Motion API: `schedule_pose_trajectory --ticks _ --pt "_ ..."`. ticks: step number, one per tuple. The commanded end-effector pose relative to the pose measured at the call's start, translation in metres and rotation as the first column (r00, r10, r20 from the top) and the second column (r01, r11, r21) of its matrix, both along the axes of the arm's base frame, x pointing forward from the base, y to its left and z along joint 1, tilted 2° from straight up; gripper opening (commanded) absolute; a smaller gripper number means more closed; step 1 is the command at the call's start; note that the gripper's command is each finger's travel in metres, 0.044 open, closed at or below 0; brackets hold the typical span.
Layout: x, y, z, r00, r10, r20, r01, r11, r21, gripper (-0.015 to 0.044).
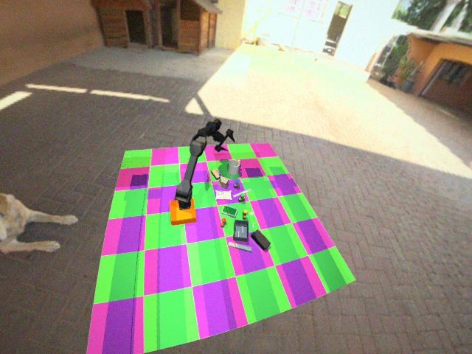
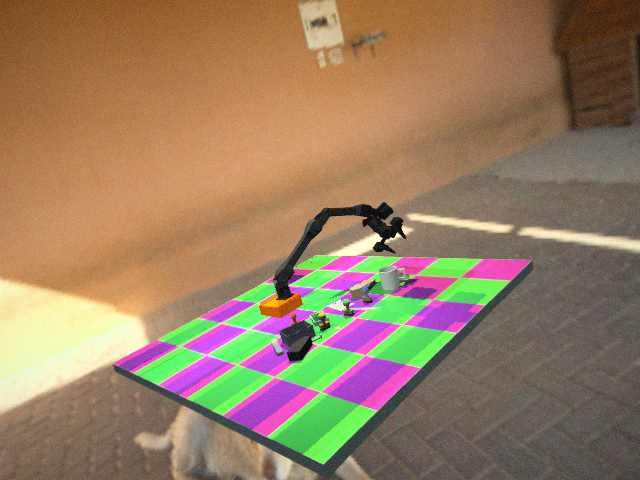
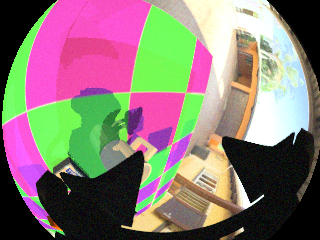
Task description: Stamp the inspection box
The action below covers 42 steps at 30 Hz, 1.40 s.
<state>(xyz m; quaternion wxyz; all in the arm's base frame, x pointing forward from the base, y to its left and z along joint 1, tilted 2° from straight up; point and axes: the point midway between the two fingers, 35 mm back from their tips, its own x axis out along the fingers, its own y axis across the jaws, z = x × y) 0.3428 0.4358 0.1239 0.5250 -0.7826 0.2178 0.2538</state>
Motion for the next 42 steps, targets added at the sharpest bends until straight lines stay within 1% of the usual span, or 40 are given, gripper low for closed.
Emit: schedule_pose_trajectory --ticks 1,2,6,7,10,14,18,22,25,27,28,30,33,42 --pt "0.002 -0.003 0.0 1.0 -0.008 -0.005 0.008 1.0 0.005 0.0374" --pt "0.008 -0.01 -0.002 0.999 -0.034 -0.02 0.034 0.999 0.019 0.0347" --pt "0.044 -0.068 -0.011 0.968 -0.216 -0.13 0.231 0.966 0.113 0.0242" --pt "0.048 -0.077 -0.012 0.959 -0.243 -0.147 0.262 0.957 0.125 0.0227" --pt "0.065 -0.119 -0.018 0.904 -0.363 -0.228 0.405 0.898 0.175 0.0227" --pt "0.08 -0.186 -0.027 0.765 -0.533 -0.361 0.627 0.745 0.229 0.0227" --pt "0.083 -0.253 -0.034 0.564 -0.661 -0.495 0.821 0.516 0.246 0.0227" --pt "0.072 -0.318 -0.038 0.317 -0.72 -0.617 0.948 0.226 0.223 0.0227" --pt "0.056 -0.364 -0.041 0.094 -0.704 -0.704 0.984 -0.039 0.171 0.0227" --pt "0.042 -0.389 -0.043 -0.057 -0.658 -0.751 0.968 -0.22 0.12 0.0227" --pt "0.037 -0.397 -0.043 -0.105 -0.637 -0.764 0.955 -0.278 0.101 0.0227" --pt "0.035 -0.401 -0.043 -0.133 -0.623 -0.771 0.946 -0.311 0.089 0.0227" --pt "0.029 -0.403 -0.044 -0.133 -0.624 -0.77 0.946 -0.311 0.089 0.0227" --pt "0.03 -0.403 -0.049 -0.133 -0.624 -0.77 0.946 -0.311 0.089 0.0227"
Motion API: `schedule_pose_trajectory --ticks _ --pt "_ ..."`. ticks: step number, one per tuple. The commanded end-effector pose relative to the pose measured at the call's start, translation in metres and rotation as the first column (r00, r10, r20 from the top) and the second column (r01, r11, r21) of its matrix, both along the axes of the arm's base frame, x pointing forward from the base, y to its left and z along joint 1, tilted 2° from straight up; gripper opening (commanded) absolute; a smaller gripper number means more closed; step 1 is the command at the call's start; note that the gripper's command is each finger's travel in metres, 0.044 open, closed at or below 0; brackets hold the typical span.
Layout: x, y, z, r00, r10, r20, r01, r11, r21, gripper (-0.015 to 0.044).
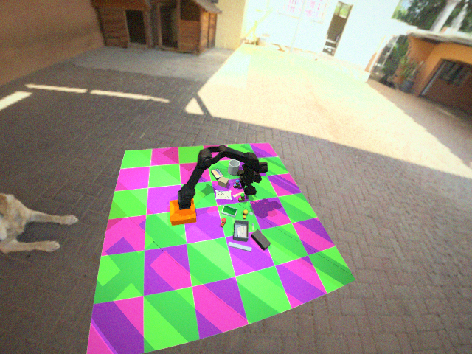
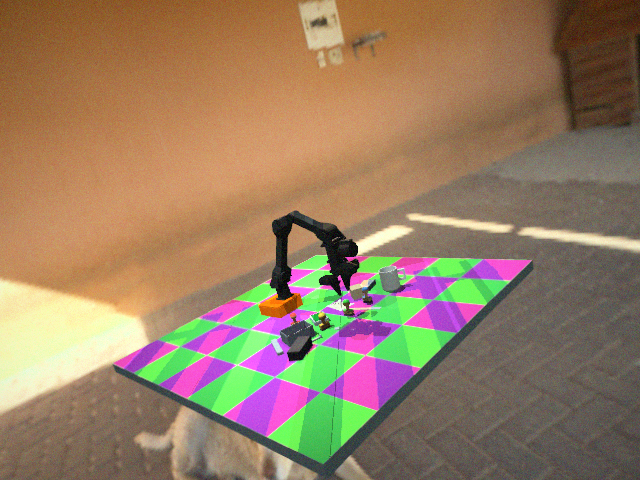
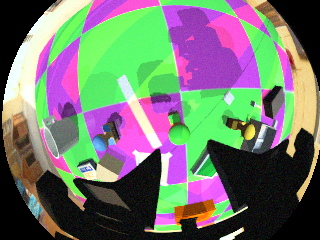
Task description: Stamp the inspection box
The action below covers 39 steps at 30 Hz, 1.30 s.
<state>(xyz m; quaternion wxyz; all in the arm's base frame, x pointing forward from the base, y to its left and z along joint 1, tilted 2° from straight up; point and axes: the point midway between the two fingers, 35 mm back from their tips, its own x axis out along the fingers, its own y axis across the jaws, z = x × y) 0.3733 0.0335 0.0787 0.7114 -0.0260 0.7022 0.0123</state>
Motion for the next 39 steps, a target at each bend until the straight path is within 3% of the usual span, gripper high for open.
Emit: schedule_pose_trajectory --ticks 1,39 --pt "-0.001 0.0 -0.006 1.0 -0.01 -0.003 0.01 1.0 0.007 0.0227" --pt "-0.001 -0.001 -0.068 1.0 -0.01 -0.003 0.01 1.0 0.007 0.0227"
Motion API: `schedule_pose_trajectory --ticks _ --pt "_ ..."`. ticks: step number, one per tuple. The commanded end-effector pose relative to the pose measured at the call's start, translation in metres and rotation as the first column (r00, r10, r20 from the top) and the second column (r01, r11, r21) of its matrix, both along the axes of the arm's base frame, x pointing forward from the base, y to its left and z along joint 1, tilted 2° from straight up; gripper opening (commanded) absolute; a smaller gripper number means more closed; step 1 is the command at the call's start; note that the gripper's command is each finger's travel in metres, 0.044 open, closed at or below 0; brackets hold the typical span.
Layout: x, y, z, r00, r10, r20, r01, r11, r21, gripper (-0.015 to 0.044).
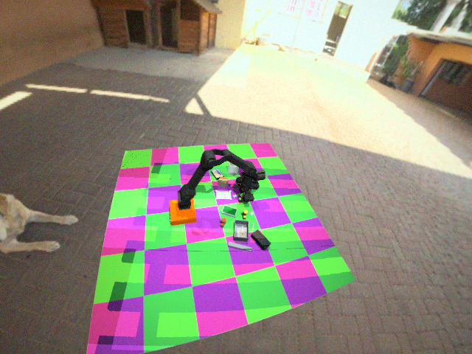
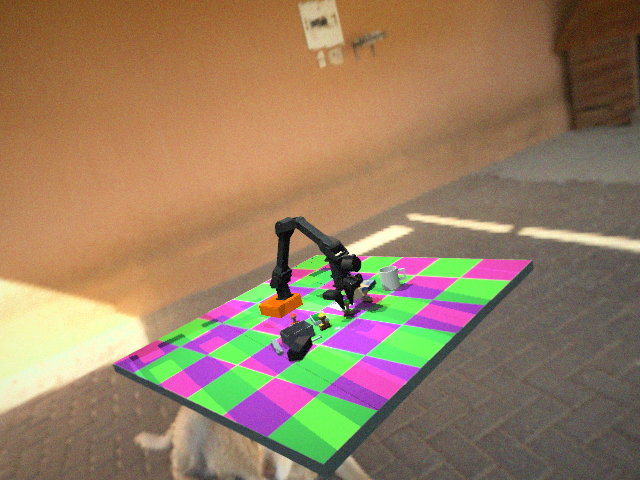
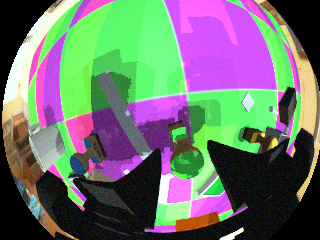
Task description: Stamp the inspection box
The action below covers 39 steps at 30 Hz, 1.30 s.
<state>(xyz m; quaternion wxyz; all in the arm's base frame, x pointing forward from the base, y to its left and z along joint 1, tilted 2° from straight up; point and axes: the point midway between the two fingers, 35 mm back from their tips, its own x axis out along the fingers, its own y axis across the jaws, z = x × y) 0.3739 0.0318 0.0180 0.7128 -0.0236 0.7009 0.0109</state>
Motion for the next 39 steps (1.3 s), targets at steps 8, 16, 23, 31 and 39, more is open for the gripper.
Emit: schedule_pose_trajectory --ticks 8,16,23,31,39 --pt "-0.003 0.0 -0.013 1.0 -0.004 -0.007 0.004 1.0 0.005 0.0227" --pt "-0.002 0.0 -0.011 1.0 0.0 -0.004 0.0 1.0 0.0 0.0095" --pt "-0.002 0.0 -0.01 1.0 0.0 -0.004 0.0 1.0 0.0 0.0009" --pt "-0.001 0.0 -0.007 1.0 0.0 -0.004 0.0 1.0 -0.001 0.0" --pt "-0.001 0.0 -0.003 1.0 0.0 -0.004 0.0 1.0 -0.002 0.0"
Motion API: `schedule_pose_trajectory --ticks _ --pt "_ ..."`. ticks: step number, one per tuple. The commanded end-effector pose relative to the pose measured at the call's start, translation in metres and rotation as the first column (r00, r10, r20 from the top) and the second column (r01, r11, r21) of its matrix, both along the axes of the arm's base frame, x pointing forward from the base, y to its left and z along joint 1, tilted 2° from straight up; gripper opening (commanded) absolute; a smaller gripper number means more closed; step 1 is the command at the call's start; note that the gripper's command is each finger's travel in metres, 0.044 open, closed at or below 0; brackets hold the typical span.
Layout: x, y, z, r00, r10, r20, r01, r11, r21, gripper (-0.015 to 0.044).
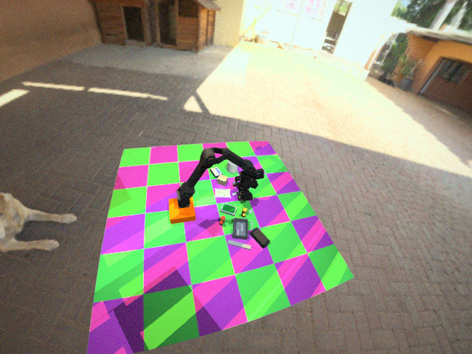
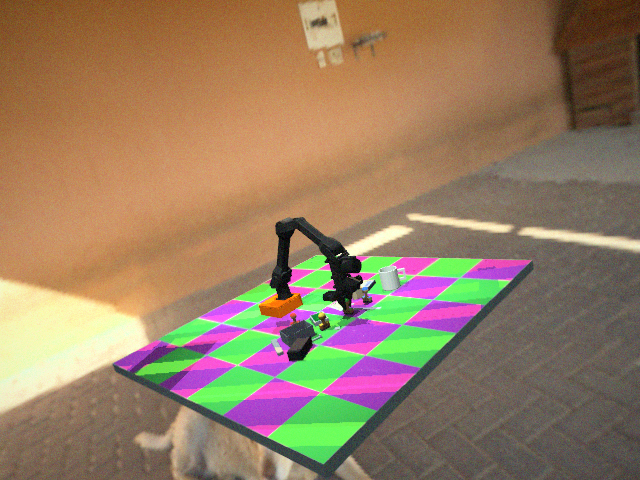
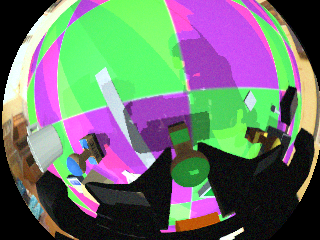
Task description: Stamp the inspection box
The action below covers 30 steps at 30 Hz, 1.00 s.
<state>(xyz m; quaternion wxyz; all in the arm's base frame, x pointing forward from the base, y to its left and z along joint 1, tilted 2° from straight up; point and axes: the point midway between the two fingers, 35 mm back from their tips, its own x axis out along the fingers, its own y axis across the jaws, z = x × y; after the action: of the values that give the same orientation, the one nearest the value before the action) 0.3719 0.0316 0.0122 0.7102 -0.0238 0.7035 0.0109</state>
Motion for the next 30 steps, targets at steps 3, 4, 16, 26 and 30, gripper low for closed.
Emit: schedule_pose_trajectory --ticks 3,4,16,26,30 --pt "0.001 0.0 0.005 1.0 0.0 0.004 0.0 1.0 -0.001 0.0" --pt "0.001 0.0 0.005 1.0 0.0 0.004 0.0 1.0 -0.001 0.0" --pt "0.002 0.0 0.011 1.0 0.0 0.004 0.0 1.0 -0.003 0.0" --pt "0.002 0.001 0.016 1.0 0.0 0.004 0.0 1.0 -0.003 0.0" --pt "0.002 0.001 0.018 1.0 0.0 0.004 0.0 1.0 -0.004 0.0"
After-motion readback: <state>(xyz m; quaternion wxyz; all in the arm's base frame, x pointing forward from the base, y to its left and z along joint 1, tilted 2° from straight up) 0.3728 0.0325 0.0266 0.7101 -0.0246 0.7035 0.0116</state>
